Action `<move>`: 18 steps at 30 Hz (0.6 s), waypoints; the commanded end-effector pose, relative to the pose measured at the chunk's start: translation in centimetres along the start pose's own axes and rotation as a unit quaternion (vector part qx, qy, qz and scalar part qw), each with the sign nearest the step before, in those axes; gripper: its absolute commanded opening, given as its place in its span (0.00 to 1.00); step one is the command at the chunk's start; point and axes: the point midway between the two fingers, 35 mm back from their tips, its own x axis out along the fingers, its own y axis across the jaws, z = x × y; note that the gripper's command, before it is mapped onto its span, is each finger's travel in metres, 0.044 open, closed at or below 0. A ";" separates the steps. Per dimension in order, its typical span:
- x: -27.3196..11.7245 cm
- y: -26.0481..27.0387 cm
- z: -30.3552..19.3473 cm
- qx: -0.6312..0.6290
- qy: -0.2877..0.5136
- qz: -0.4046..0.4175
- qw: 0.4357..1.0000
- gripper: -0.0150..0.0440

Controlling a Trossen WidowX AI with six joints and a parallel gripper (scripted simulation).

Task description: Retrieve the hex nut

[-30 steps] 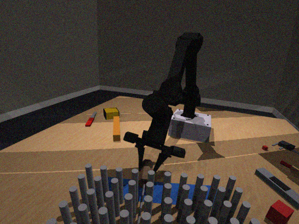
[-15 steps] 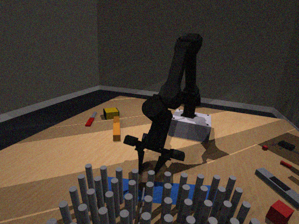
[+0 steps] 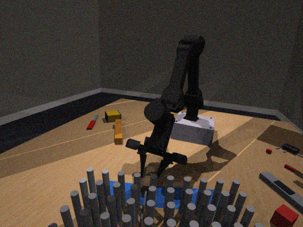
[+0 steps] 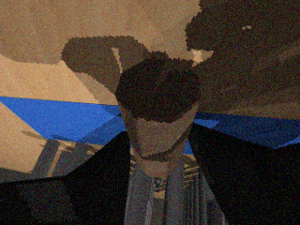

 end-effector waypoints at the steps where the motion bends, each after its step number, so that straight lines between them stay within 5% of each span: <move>1: -0.2 0.0 0.1 -0.001 0.002 0.000 1.000 0.25; 18: -0.8 -0.1 1.0 -0.002 0.001 -0.002 1.000 0.25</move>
